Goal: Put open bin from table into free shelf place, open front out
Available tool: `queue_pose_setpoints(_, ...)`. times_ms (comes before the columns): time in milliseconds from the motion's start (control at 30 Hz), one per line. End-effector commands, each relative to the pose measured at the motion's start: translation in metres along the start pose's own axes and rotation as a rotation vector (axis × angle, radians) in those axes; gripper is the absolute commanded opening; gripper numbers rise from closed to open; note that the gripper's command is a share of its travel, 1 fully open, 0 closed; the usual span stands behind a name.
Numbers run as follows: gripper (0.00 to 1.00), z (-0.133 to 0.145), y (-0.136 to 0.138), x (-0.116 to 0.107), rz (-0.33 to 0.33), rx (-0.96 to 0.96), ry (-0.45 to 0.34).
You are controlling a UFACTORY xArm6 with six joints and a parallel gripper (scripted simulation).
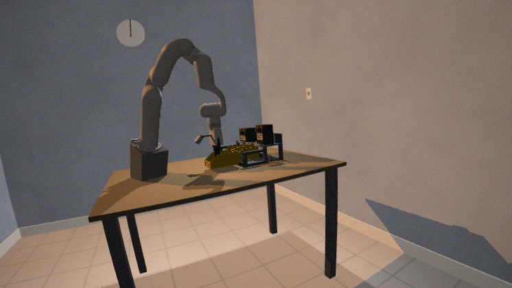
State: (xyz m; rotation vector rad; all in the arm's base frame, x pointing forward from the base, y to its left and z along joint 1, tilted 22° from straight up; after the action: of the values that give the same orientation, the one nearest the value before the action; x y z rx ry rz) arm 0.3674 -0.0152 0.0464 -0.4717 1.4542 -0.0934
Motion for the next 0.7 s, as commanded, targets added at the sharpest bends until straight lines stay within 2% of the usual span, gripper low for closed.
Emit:
queue_pose_setpoints(0, 0.00, 0.0017, -0.0005, -0.0012, -0.001, 0.001, -0.005)
queue_pose_setpoints(667, 0.00, -0.0034, 0.0006, 0.0072, -0.001, 0.001, -0.005)
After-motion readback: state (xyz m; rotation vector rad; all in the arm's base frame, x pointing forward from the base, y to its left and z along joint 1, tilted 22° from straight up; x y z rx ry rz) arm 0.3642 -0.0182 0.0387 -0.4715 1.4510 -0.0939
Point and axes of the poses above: the point where the finger pads meet when closed, its own x axis out along the fingers, its own y axis across the jaws, z = x × y, the point moved 8 cm from there along -x, back along the fingers, and after that the axes turned 13 degrees about -x, right-handed, at the moved point
